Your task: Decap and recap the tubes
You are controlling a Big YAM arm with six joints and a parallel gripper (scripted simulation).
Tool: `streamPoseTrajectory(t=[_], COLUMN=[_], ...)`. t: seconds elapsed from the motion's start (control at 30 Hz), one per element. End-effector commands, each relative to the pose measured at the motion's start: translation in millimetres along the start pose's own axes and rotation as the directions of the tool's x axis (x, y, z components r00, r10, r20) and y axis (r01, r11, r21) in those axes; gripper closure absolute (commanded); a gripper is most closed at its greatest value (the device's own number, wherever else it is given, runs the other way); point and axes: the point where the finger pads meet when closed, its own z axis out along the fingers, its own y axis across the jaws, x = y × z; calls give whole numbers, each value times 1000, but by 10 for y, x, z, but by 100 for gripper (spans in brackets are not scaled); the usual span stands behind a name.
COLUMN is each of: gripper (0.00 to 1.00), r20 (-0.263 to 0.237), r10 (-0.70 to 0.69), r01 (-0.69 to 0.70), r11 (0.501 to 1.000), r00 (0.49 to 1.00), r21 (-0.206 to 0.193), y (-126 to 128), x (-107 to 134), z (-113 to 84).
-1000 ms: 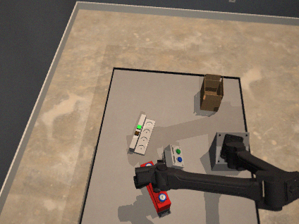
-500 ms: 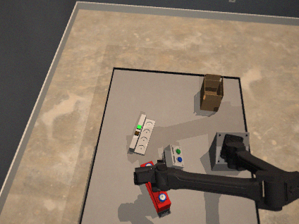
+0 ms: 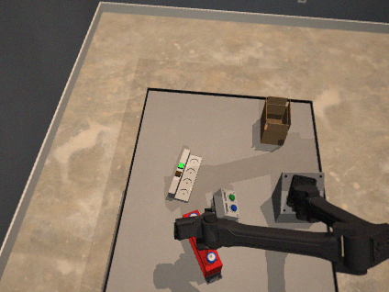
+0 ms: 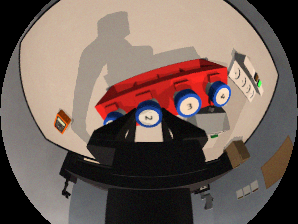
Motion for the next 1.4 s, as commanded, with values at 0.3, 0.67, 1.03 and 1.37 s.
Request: streamPoseTrajectory(t=[0.3, 0.67, 1.03, 1.37], gripper=[100, 100, 51, 51], r20=[0, 0, 15, 25], r10=[138, 138, 114, 139], r01=[-138, -138, -114, -139], r11=[990, 990, 994, 990], r00=[990, 990, 993, 990], r21=[5, 5, -1, 0], y=[-44, -44, 24, -5], x=[8, 8, -68, -60], z=[23, 23, -42, -135])
